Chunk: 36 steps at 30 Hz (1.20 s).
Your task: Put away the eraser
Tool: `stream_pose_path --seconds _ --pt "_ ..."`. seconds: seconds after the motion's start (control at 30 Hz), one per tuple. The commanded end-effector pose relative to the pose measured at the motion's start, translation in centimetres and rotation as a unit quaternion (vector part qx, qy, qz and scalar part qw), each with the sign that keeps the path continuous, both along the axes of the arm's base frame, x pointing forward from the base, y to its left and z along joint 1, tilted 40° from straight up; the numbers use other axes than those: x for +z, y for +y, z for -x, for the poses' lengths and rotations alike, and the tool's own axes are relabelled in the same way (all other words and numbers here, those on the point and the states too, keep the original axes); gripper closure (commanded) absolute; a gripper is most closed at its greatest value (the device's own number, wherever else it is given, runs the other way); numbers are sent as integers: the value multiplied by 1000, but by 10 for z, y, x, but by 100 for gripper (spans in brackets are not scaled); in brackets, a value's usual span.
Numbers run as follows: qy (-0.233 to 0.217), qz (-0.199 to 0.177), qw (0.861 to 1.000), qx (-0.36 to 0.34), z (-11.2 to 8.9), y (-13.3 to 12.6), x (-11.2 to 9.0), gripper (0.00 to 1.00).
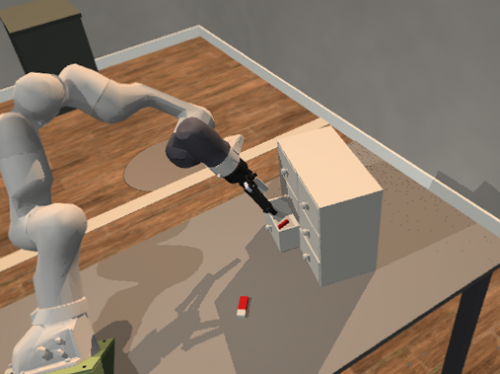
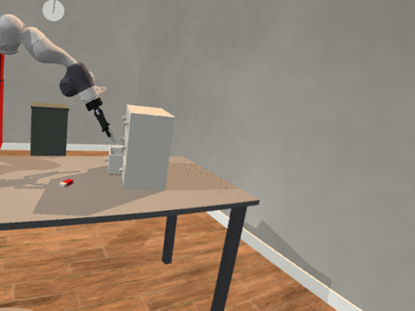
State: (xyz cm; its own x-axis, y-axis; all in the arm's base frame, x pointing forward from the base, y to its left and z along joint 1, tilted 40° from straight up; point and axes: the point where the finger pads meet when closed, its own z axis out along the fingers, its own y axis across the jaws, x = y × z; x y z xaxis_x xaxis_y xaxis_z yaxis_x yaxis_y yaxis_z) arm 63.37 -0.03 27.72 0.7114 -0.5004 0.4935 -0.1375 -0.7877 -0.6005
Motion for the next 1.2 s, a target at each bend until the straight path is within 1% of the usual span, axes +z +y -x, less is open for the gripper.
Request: stream_pose_path --seconds 0.0,0.17,0.37,0.43,0.67,0.8,0.93,1.17 --pt "7 -5 1000 3 3 -2 3 0" --pt "32 -12 999 22 17 -6 10 0" --pt "87 -29 993 68 47 -15 28 0" --pt "87 -29 993 68 47 -15 28 0" --pt "160 -51 978 126 88 -28 52 0" --pt "190 -60 968 151 105 -33 62 0" --pt "207 -65 962 165 114 -36 67 0" --pt "211 -66 961 168 117 -37 69 0"
